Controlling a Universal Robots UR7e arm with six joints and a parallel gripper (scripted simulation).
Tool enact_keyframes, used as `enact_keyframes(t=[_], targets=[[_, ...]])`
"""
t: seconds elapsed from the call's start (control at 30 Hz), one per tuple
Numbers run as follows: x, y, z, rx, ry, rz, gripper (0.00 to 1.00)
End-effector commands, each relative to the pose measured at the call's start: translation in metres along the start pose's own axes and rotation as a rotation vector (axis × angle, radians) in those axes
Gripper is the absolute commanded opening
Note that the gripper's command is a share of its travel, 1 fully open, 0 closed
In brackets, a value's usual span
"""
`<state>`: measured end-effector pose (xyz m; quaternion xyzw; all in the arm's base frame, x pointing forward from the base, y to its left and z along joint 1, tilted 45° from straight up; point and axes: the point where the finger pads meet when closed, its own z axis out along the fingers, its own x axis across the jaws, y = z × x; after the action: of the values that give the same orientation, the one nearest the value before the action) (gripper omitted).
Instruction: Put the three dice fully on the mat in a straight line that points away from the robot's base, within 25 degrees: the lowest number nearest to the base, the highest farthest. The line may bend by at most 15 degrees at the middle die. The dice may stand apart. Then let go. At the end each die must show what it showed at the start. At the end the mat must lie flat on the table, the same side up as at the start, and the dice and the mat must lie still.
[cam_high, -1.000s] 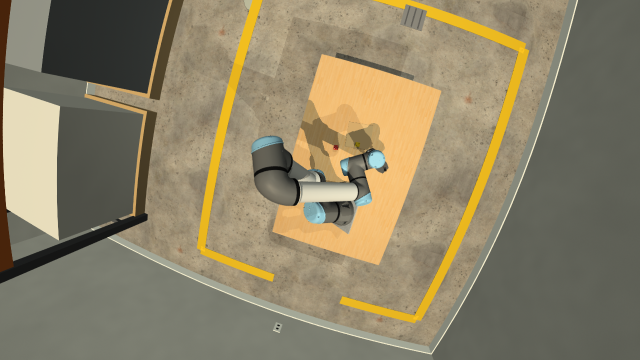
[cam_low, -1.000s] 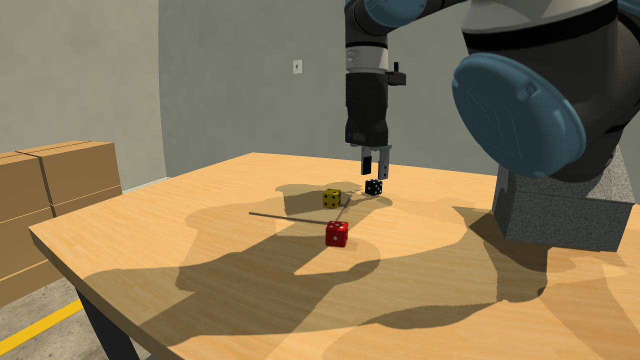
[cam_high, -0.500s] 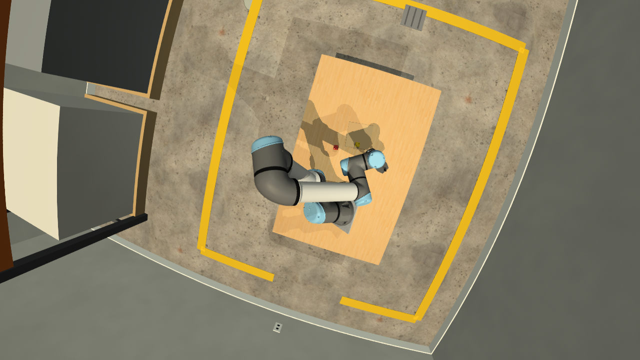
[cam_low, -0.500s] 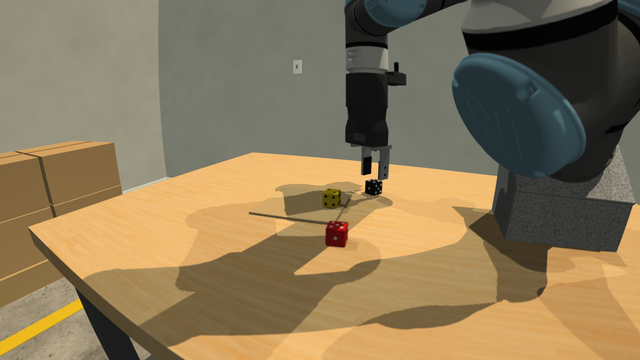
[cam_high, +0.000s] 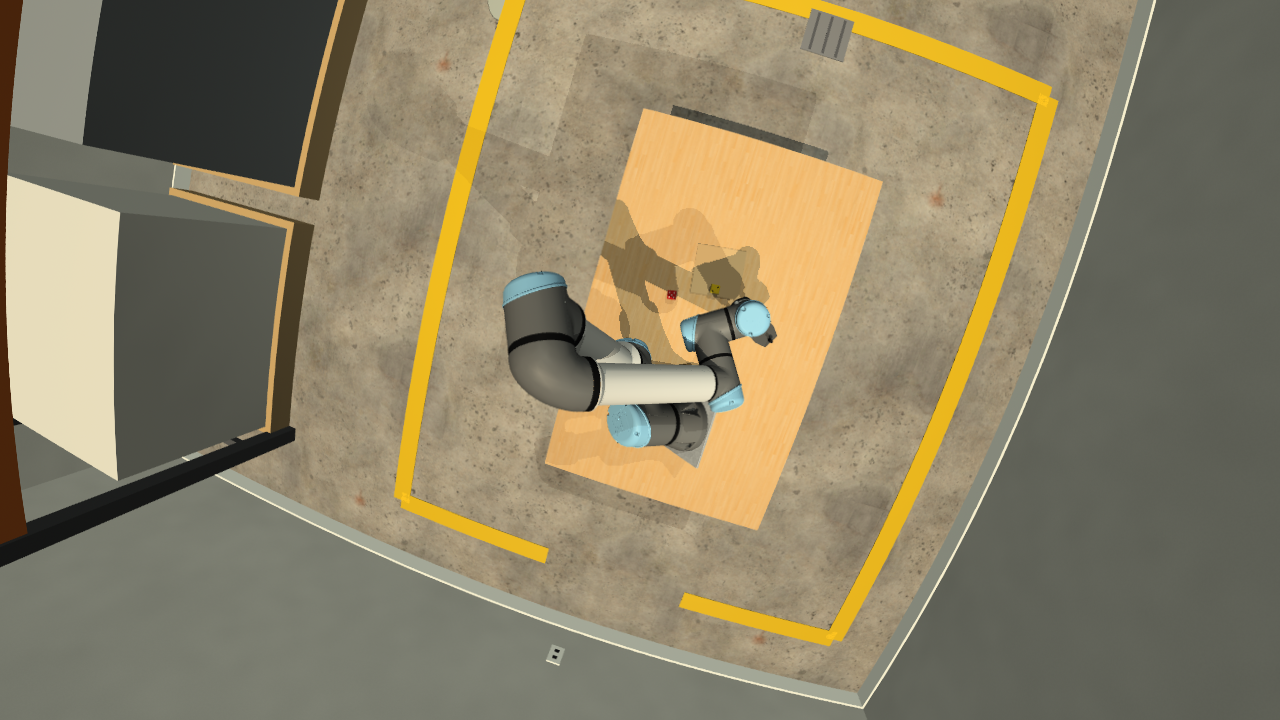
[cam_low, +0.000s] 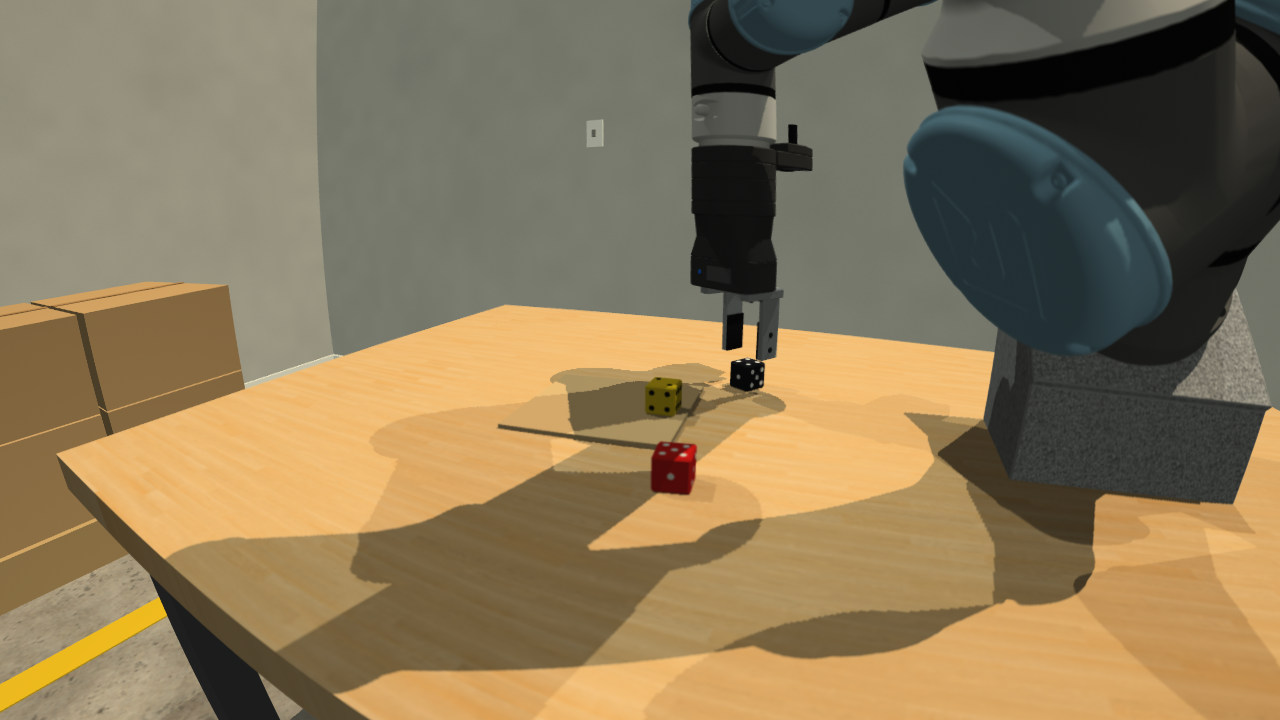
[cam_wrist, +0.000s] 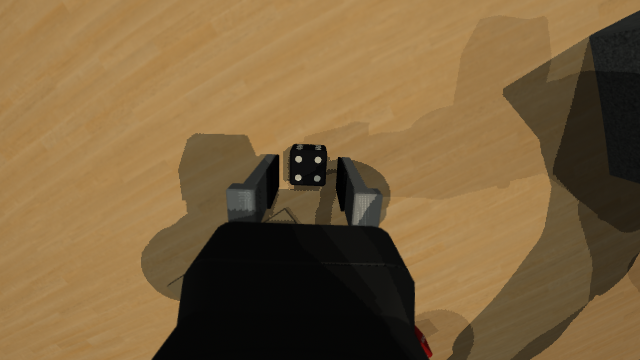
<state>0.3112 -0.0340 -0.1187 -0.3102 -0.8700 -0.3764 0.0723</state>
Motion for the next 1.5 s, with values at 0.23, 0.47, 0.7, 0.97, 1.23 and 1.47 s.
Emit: enact_keyframes(t=[0.23,0.47,0.7,0.97,1.23,1.47], targets=[[0.0,0.001,0.0,0.0,0.0,-0.001,0.79],[0.002,0.001,0.004,-0.001,0.003,0.0,0.79],[0.002,0.001,0.014,-0.001,0.004,0.001,0.79],[0.002,0.001,0.025,-0.001,0.004,0.001,0.79],[0.002,0.001,0.033,-0.001,0.003,0.001,0.79],[0.0,0.0,0.032,0.0,0.0,0.0,0.79]])
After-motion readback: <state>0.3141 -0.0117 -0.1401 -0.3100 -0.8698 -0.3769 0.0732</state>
